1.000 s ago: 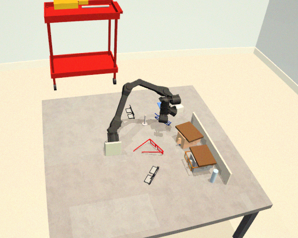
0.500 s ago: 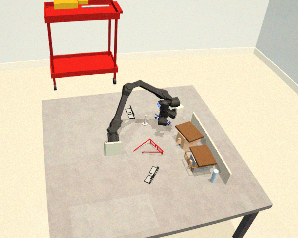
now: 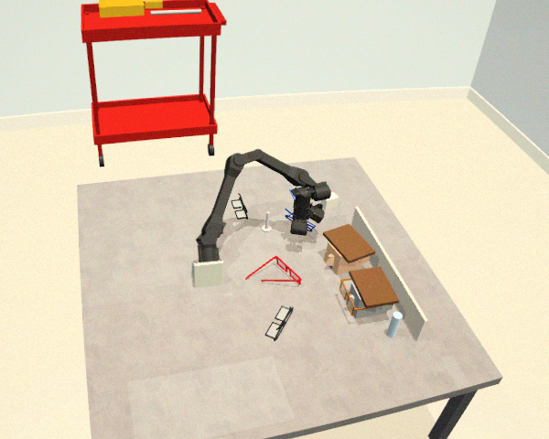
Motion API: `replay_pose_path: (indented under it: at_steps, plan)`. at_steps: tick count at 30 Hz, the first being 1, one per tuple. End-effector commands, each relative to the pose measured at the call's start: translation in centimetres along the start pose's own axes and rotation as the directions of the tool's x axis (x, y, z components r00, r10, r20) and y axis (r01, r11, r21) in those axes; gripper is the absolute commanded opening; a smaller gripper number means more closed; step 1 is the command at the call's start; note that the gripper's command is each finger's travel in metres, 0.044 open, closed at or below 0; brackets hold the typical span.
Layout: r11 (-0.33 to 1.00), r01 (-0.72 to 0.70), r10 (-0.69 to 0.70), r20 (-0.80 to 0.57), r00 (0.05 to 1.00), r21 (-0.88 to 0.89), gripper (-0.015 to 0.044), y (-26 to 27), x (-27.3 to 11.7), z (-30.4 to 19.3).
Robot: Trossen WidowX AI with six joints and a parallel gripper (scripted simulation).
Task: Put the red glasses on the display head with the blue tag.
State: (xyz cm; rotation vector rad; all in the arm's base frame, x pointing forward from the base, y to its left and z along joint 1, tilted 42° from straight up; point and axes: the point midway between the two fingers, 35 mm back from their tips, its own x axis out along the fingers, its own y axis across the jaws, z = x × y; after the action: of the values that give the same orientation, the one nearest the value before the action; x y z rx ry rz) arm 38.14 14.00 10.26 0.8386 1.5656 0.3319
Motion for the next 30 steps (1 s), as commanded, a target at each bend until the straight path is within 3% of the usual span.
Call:
replay_pose_path:
  at_steps: [1,30]
  plan:
    - [1.0,0.003,-0.003,-0.001,1.0,0.005,0.0,0.0,0.1,0.0]
    - [1.0,0.003,-0.003,-0.001,1.0,0.004,0.0,2.0,0.1,0.1]
